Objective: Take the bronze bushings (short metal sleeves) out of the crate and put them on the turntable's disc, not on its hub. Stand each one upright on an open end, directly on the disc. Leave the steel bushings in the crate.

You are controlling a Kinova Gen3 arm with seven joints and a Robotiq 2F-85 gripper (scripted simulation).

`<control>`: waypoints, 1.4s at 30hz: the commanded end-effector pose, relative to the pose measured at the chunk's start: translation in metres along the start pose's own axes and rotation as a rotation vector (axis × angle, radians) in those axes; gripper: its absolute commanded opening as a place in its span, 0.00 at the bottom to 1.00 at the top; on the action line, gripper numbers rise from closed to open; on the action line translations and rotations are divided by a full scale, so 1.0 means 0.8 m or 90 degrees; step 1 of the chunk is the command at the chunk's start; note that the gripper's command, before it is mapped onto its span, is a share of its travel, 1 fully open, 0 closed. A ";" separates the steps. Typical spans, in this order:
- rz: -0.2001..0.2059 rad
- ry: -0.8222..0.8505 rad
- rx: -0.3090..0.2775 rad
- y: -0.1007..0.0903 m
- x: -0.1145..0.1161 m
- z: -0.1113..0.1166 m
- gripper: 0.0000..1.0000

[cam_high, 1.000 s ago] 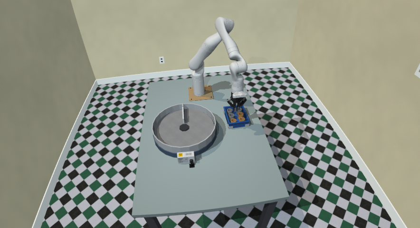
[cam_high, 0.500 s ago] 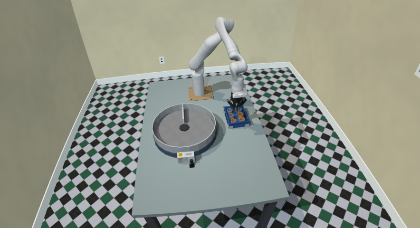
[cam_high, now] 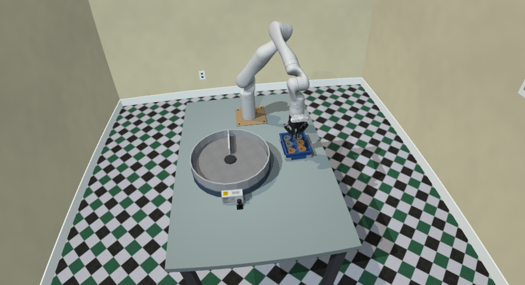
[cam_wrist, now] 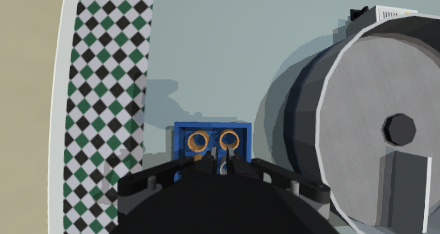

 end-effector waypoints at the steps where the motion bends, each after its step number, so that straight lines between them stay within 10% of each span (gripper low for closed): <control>1: 0.003 0.006 -0.006 0.003 -0.005 -0.004 0.12; 23: 0.002 0.007 -0.007 0.087 -0.004 -0.005 0.12; 42: 0.002 0.007 -0.007 0.091 -0.004 -0.005 0.12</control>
Point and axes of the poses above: the point where the finger pads meet when closed, its own y axis out along the fingers, its own x axis across the jaws, z = x × y, the point moved 9 cm from there along -y, back along the fingers, and after that the axes turned 8 degrees about y, right-handed, at the moved point
